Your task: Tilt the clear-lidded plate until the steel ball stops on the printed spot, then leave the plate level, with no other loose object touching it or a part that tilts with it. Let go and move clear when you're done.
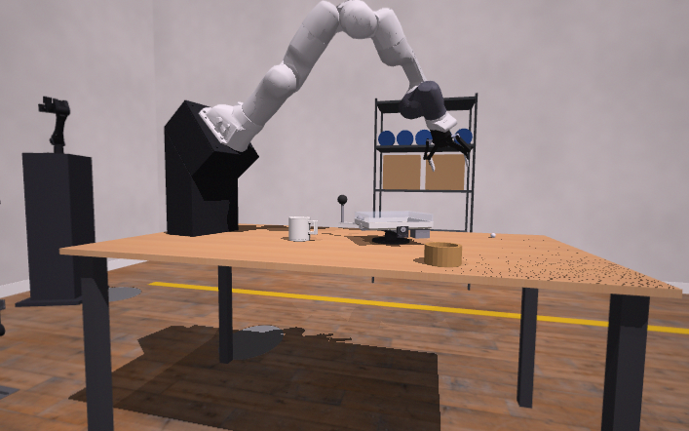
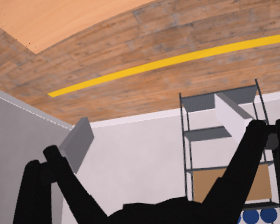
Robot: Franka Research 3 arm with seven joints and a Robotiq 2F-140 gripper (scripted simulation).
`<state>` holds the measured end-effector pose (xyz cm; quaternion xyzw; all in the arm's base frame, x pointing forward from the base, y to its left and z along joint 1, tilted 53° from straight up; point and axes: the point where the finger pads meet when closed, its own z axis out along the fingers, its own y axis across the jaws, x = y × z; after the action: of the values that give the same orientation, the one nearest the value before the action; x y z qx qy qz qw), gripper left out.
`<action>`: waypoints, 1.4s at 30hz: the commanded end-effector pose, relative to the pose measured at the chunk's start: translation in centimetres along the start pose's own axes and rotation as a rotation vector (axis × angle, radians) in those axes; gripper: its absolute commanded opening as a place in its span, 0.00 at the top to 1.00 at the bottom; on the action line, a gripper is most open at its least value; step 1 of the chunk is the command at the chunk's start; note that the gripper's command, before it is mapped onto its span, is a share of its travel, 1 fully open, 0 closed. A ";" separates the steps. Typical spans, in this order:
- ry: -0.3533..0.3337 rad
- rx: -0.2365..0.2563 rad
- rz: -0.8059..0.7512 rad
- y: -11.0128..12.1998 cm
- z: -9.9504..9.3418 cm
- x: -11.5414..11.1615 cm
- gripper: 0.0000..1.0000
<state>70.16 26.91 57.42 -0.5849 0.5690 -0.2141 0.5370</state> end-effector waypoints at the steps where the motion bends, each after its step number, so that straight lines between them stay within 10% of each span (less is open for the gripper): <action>1: -0.001 0.005 -0.012 -0.1 -0.1 0.0 0.00; 42: 0.084 -0.023 0.063 8.5 -2.4 3.1 0.00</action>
<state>65.17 25.37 49.46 -0.5715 0.6062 -0.2155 0.5095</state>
